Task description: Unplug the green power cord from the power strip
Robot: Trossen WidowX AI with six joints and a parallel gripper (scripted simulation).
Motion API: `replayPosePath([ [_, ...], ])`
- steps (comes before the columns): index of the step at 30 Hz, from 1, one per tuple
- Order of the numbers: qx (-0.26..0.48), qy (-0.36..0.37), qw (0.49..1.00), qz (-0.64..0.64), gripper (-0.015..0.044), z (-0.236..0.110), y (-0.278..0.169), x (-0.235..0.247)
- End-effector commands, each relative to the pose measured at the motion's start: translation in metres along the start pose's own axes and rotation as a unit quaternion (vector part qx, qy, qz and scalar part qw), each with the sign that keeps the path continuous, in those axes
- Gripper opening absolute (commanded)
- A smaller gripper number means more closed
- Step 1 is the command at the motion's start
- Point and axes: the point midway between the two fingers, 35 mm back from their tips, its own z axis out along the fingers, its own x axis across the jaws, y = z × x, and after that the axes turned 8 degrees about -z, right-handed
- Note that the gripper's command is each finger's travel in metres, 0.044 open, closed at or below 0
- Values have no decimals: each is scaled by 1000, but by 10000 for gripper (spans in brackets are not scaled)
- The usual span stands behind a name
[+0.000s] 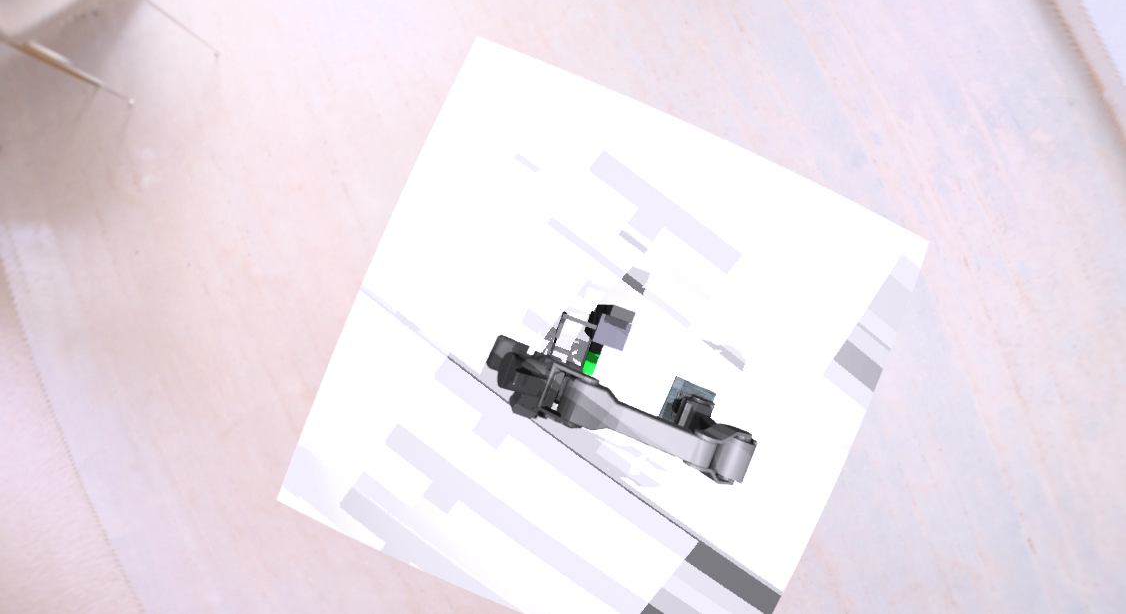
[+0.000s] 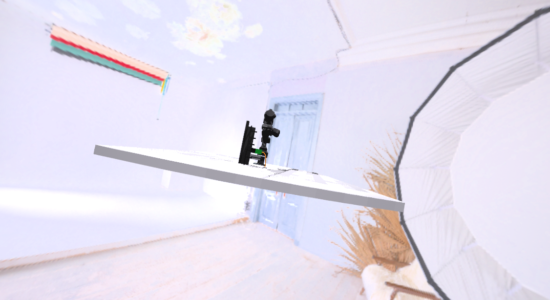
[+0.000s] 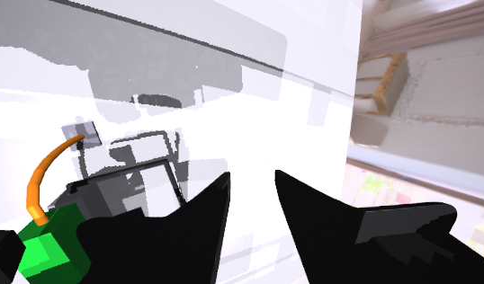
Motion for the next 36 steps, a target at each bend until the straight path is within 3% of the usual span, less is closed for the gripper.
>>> replayPosePath([
  [1,-15,132,991,-19,160,-12,19,69],
  [4,-23,220,975,-34,160,-29,27,113],
  [6,-25,240,970,-37,160,-34,29,123],
  [36,-23,241,970,-38,160,-33,-2,124],
])
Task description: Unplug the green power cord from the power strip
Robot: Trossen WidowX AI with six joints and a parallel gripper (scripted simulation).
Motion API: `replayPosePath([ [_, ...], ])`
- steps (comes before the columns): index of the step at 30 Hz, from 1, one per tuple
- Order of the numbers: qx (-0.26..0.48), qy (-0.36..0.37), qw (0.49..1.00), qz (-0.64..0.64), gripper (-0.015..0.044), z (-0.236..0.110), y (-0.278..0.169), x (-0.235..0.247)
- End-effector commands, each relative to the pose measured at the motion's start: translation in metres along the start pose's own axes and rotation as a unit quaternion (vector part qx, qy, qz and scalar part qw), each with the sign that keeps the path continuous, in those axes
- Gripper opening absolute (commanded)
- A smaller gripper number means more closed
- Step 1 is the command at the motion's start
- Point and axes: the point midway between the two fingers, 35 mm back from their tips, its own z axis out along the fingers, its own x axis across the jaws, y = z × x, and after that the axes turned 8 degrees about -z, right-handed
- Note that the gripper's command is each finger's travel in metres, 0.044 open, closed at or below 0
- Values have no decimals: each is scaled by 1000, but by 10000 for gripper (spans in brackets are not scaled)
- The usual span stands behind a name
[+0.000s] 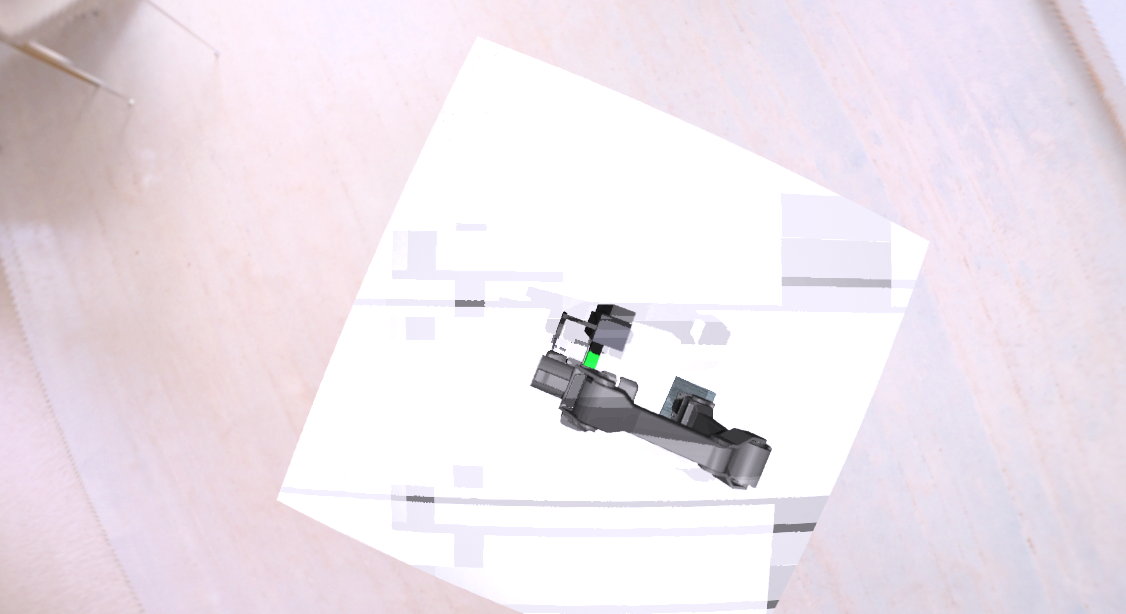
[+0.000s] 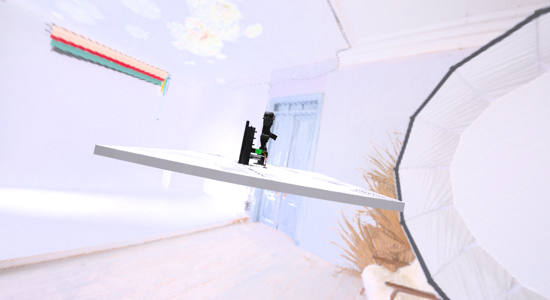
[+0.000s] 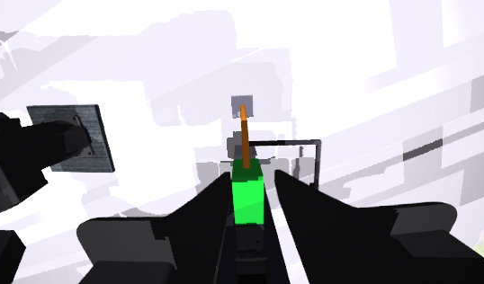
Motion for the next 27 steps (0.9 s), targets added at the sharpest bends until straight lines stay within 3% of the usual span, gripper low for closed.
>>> replayPosePath([
  [1,1,4,1000,-1,160,1,-7,3],
  [27,1,5,1000,-1,160,13,-14,5],
])
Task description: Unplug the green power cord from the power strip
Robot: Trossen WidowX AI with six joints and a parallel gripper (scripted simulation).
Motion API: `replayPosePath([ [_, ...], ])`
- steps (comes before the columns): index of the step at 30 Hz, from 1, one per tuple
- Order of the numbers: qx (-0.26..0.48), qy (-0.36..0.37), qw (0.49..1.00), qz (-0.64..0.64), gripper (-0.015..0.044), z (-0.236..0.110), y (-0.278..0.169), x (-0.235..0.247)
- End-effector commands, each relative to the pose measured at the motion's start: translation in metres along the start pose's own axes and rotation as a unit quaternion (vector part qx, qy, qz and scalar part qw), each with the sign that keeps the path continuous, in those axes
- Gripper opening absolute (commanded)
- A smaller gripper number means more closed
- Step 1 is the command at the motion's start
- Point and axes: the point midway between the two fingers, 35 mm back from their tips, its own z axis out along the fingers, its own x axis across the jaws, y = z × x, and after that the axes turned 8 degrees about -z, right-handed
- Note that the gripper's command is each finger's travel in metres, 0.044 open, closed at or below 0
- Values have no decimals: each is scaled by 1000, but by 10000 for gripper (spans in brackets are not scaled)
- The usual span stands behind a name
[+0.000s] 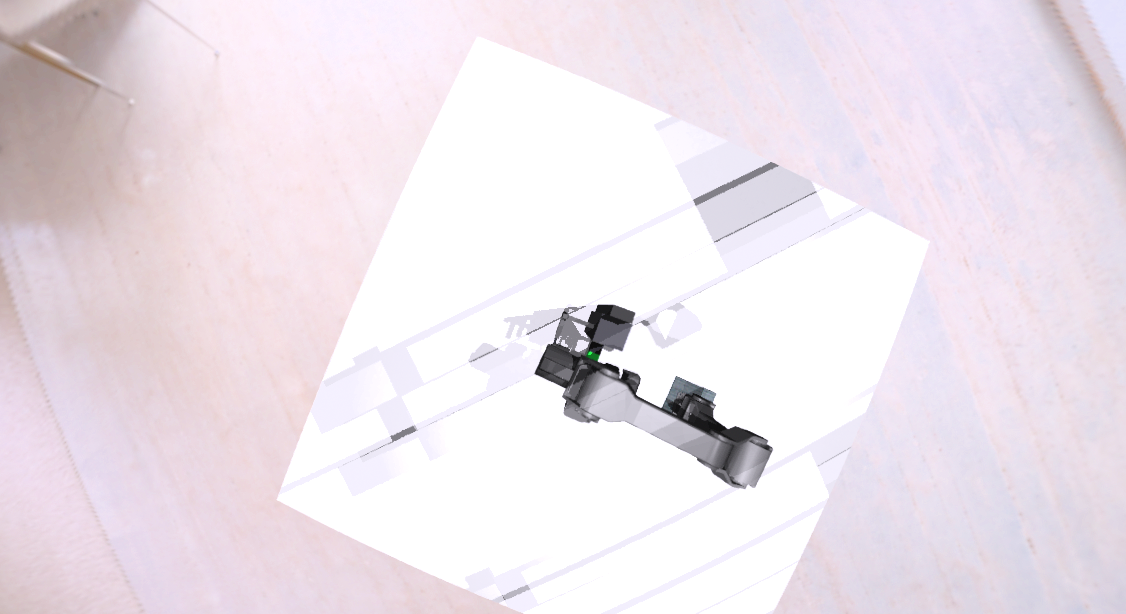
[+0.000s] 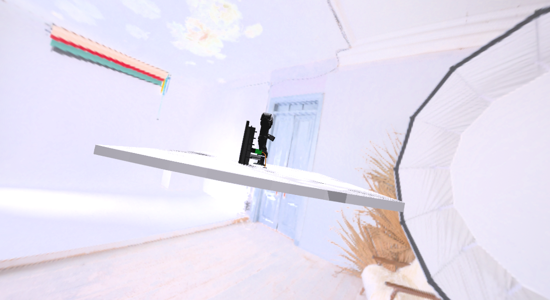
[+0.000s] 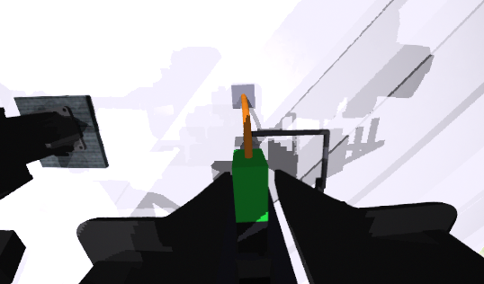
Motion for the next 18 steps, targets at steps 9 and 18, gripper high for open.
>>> replayPosePath([
  [9,0,0,1000,0,55,0,0,0],
  [18,0,0,1000,0,0,0,3,-1],
])
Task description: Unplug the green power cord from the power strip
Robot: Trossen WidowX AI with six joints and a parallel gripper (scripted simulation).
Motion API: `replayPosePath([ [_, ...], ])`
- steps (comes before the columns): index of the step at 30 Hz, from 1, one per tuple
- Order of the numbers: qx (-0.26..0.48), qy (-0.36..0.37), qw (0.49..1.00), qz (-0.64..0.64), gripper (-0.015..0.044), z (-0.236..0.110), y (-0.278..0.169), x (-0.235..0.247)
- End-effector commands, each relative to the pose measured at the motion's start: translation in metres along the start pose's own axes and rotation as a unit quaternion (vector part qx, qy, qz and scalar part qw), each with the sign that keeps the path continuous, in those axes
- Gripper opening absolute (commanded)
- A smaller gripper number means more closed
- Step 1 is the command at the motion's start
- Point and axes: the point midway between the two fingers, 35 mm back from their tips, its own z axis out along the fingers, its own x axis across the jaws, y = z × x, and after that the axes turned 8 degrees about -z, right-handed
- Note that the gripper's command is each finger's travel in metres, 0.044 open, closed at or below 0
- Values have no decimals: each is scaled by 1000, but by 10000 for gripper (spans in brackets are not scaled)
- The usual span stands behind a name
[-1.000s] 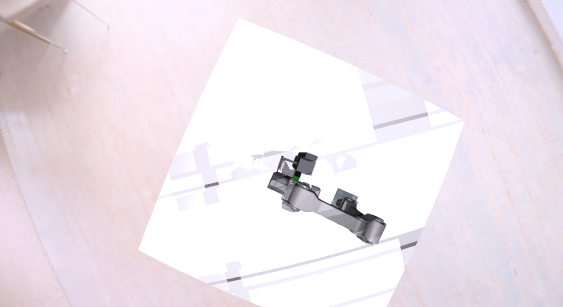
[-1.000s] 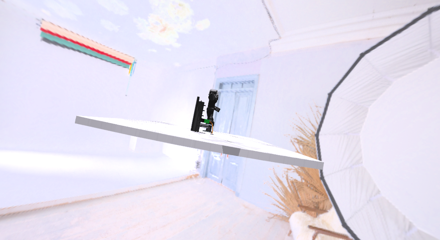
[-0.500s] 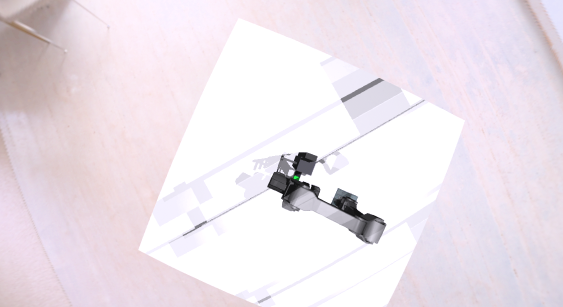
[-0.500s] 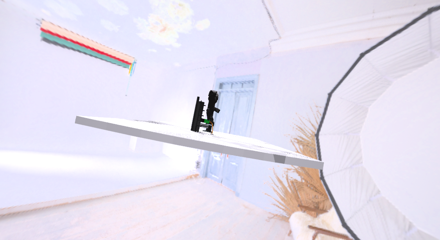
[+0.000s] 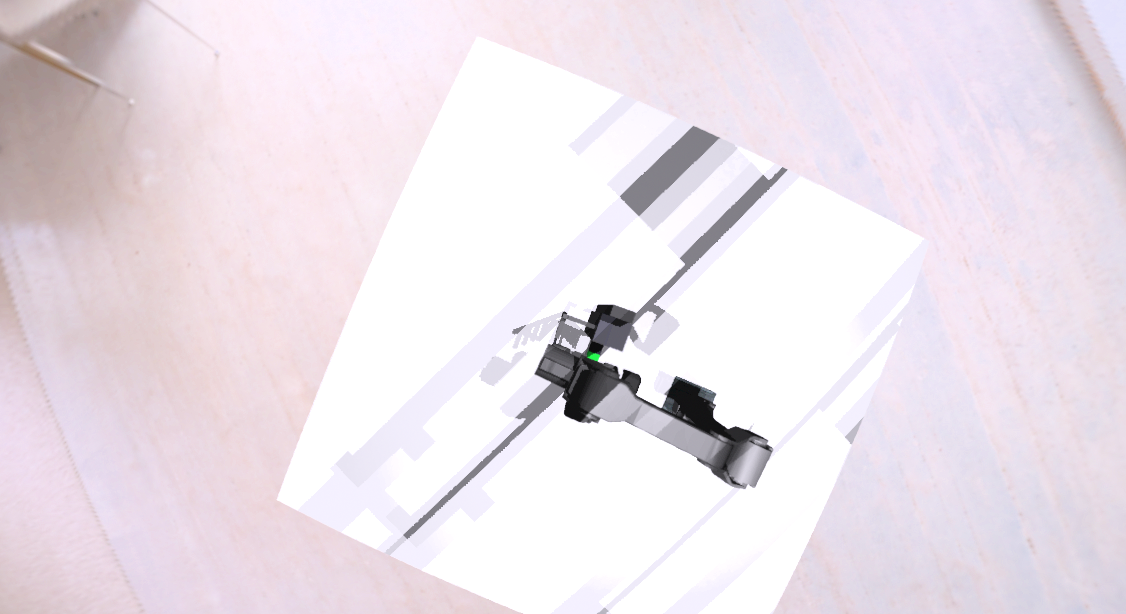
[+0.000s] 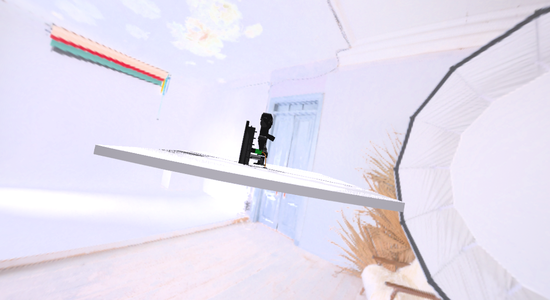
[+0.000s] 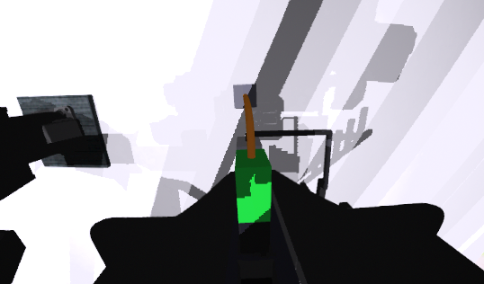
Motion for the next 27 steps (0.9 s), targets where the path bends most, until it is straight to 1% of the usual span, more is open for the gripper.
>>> replayPosePath([
  [1,0,-2,1000,0,0,0,4,-2],
  [27,-2,-1,1000,-1,0,-1,46,-9],
])
